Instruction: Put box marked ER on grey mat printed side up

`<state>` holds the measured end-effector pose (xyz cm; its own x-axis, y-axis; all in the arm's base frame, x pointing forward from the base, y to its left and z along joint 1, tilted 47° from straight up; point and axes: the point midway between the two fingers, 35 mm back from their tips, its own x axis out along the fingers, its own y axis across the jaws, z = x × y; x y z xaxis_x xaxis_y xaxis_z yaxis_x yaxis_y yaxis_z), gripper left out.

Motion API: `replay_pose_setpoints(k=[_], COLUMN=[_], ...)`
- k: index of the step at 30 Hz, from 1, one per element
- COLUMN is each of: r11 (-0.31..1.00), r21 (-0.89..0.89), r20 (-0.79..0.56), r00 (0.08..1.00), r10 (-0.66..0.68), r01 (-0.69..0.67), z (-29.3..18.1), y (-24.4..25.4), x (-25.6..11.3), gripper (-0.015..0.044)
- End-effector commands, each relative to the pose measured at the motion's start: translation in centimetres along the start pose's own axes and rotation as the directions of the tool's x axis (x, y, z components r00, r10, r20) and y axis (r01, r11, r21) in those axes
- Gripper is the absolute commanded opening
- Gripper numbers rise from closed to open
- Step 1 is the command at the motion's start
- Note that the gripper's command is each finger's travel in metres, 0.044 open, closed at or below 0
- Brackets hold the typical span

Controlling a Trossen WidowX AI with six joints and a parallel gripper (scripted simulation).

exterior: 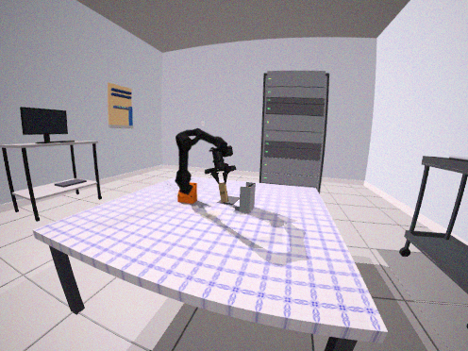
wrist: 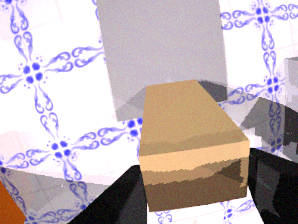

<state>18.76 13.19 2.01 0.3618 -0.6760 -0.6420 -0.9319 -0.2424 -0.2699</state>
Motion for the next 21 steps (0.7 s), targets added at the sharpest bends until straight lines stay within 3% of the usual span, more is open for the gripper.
replay_pose_setpoints(k=[1,21], r11=[1.000,1.000], r21=[0.006,0.006], r20=[0.004,0.004], r00=[1.000,1.000], r10=[-0.006,-0.005], r01=[0.006,0.005], z=[0.1,0.0], y=[-0.2,-0.7], x=[-0.8,-3.7], gripper=[0.0151,0.0151])
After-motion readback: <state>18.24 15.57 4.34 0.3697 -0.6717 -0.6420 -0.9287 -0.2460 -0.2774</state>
